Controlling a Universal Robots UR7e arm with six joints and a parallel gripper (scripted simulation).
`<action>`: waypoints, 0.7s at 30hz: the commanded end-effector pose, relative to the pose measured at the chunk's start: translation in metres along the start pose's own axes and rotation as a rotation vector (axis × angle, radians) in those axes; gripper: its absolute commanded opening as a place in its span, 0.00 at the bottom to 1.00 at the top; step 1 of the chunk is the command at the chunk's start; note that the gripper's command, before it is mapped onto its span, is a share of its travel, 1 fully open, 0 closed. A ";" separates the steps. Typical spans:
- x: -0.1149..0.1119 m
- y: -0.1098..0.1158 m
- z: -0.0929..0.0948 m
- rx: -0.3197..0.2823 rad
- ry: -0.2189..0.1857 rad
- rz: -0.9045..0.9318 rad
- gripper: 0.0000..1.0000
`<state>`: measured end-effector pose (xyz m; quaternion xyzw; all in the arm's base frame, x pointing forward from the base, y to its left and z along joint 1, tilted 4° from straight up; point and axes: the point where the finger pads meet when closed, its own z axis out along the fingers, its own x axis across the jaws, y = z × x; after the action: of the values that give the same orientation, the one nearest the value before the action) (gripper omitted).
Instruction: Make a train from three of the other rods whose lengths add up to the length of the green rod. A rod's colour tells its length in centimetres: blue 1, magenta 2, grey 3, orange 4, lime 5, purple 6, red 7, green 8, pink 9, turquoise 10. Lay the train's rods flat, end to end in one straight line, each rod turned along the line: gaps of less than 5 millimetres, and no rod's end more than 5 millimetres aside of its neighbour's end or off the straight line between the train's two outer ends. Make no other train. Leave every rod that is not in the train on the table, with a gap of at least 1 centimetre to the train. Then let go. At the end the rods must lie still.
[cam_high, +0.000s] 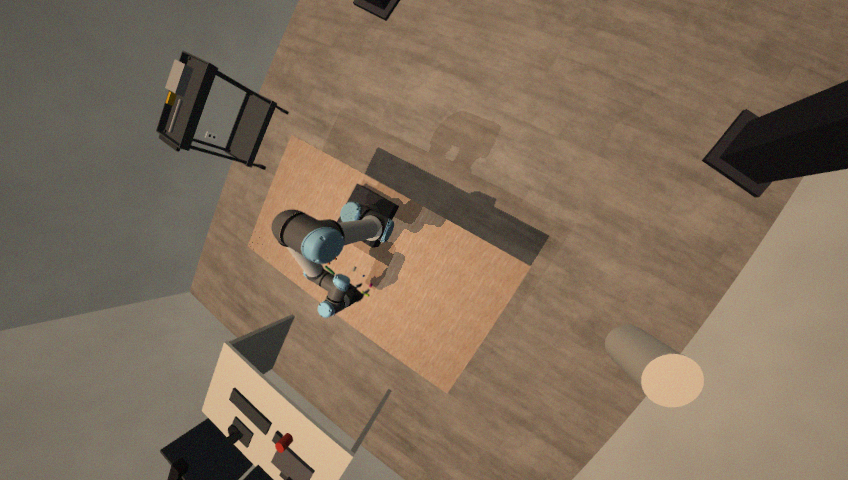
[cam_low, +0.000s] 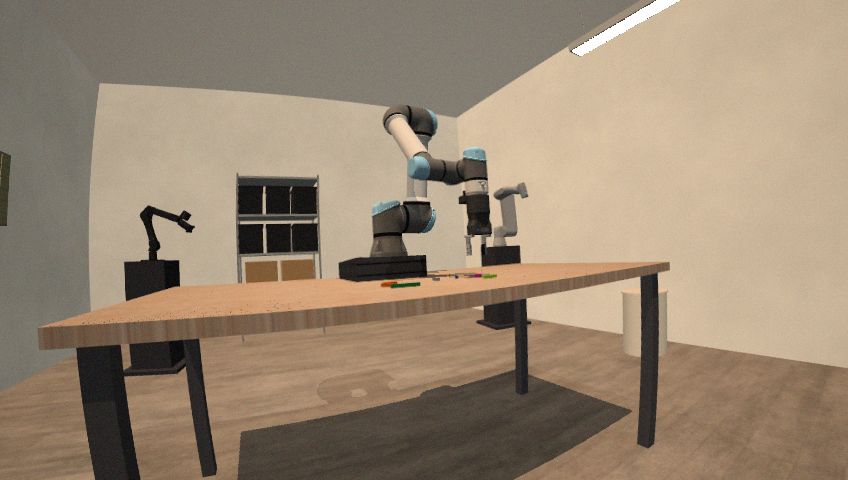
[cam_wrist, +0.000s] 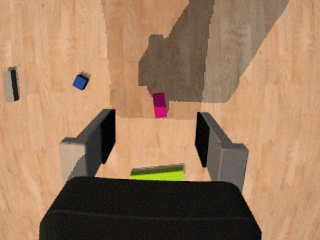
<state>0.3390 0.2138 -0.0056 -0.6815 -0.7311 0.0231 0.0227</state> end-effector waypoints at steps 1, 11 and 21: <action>0.003 0.003 0.001 -0.001 0.005 -0.118 1.00; 0.004 0.003 0.002 0.001 0.004 -0.155 1.00; 0.004 0.003 0.002 0.000 0.004 -0.154 0.54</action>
<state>0.3410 0.2170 -0.0082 -0.6249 -0.7799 0.0210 0.0262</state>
